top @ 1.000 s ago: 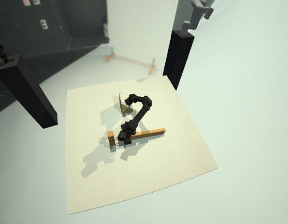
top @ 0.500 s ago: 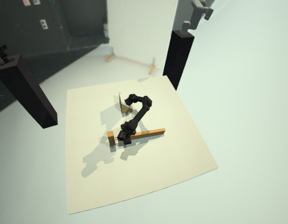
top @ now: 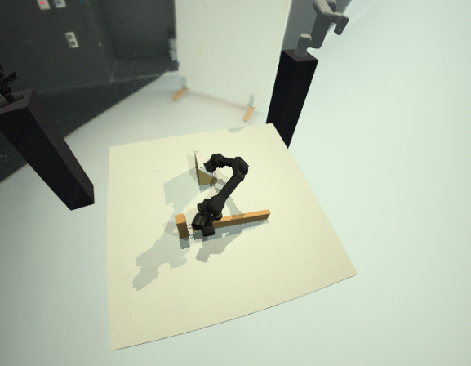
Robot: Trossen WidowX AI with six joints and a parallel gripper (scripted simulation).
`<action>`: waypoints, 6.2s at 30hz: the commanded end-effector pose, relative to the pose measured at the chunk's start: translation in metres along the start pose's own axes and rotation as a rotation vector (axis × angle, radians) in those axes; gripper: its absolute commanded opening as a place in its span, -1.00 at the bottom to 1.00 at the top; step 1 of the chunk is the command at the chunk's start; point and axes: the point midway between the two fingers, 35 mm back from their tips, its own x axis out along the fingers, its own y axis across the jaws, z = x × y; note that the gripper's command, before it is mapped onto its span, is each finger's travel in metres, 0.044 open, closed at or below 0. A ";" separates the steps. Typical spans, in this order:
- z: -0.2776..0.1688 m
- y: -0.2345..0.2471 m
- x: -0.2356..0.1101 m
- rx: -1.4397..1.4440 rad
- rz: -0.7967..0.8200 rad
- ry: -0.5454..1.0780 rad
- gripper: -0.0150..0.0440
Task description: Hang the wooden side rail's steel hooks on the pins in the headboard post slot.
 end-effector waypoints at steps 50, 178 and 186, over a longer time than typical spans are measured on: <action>-0.010 -0.001 -0.006 0.004 -0.014 0.008 -0.49; -0.022 -0.002 -0.007 0.004 -0.014 0.008 -0.49; -0.023 -0.002 -0.007 0.004 -0.014 0.008 -0.49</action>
